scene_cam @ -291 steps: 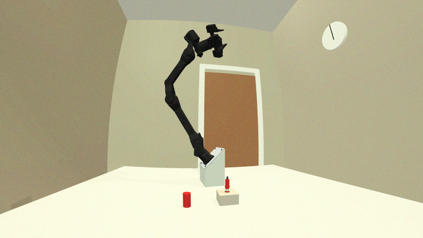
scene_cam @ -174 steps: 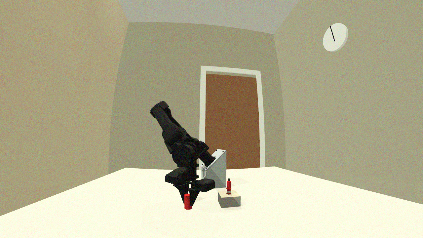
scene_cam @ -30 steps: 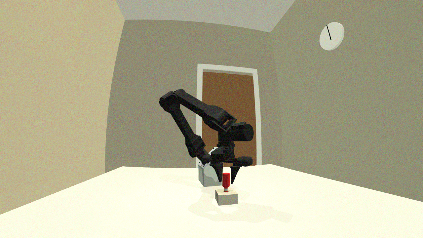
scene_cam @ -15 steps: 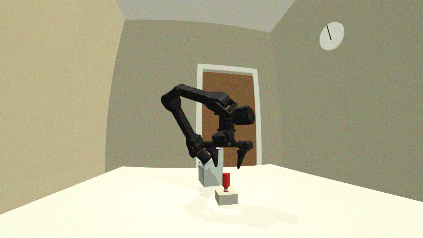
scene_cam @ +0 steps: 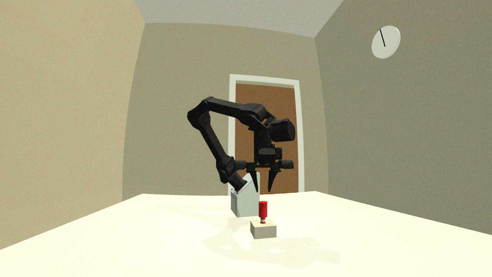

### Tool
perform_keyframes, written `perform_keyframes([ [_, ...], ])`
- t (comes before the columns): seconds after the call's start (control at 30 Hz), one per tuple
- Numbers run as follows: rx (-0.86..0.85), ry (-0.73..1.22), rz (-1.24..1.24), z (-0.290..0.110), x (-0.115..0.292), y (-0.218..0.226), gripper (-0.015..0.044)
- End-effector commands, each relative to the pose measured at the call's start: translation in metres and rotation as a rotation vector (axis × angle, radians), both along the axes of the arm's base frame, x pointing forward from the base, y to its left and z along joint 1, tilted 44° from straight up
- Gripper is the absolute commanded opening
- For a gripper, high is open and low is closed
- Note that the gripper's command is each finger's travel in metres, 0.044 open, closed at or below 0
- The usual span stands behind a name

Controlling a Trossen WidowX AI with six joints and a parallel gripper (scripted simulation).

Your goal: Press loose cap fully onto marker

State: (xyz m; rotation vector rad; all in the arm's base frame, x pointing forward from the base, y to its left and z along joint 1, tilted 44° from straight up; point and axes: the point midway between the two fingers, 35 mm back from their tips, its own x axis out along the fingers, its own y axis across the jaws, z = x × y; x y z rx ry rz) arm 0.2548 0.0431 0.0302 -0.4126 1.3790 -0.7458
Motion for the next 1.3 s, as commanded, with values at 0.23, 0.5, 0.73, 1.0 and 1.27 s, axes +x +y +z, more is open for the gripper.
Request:
perform_keyframes([
  [0.23, -0.005, 0.077, 0.083, -0.001, -0.001, -0.001, 0.0000],
  [0.5, -0.005, 0.077, 0.083, -0.003, 0.000, -0.003, 0.0000],
  [0.73, -0.005, 0.077, 0.083, -0.010, 0.000, -0.010, 0.0000],
  [1.0, -0.005, 0.077, 0.083, -0.018, 0.000, -0.017, 0.0000],
  [1.27, -0.006, 0.077, 0.083, -0.026, 0.000, -0.025, 0.0000],
])
